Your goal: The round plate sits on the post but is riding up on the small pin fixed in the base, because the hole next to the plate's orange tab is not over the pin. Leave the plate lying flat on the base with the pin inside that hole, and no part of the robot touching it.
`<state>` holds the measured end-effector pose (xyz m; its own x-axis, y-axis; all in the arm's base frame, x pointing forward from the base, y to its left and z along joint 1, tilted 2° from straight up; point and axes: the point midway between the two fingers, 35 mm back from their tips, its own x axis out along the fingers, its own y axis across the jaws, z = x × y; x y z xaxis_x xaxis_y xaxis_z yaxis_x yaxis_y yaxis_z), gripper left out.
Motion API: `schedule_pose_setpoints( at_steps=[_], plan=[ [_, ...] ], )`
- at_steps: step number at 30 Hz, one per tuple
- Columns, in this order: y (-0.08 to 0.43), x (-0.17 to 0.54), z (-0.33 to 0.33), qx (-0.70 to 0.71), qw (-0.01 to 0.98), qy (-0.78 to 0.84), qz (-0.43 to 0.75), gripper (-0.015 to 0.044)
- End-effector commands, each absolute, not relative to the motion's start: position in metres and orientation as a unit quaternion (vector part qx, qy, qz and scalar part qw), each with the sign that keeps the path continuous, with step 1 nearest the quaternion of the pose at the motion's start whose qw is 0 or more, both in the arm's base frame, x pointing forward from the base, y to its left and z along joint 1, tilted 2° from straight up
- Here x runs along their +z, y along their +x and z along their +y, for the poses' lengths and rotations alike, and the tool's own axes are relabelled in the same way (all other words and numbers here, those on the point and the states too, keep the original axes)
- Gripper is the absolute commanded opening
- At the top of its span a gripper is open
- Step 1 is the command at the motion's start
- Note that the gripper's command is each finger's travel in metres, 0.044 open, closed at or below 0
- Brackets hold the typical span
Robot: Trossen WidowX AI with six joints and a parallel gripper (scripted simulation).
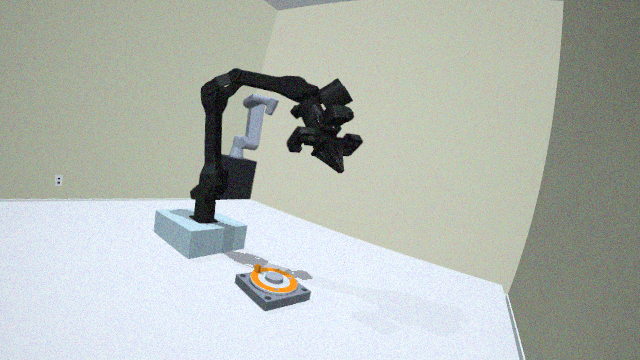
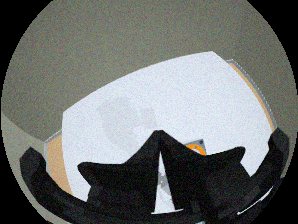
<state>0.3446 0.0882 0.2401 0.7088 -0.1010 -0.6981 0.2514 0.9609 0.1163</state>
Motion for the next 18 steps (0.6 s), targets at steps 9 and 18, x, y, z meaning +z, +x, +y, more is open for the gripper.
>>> schedule_pose_setpoints(
  at_steps=[9,18],
  plan=[
    [0.295,0.079,-0.013,-0.024,0.753,-0.036,0.657,0.0000],
    [0.270,0.050,-0.034,0.025,0.702,-0.026,0.711,0.0000]
  ],
)
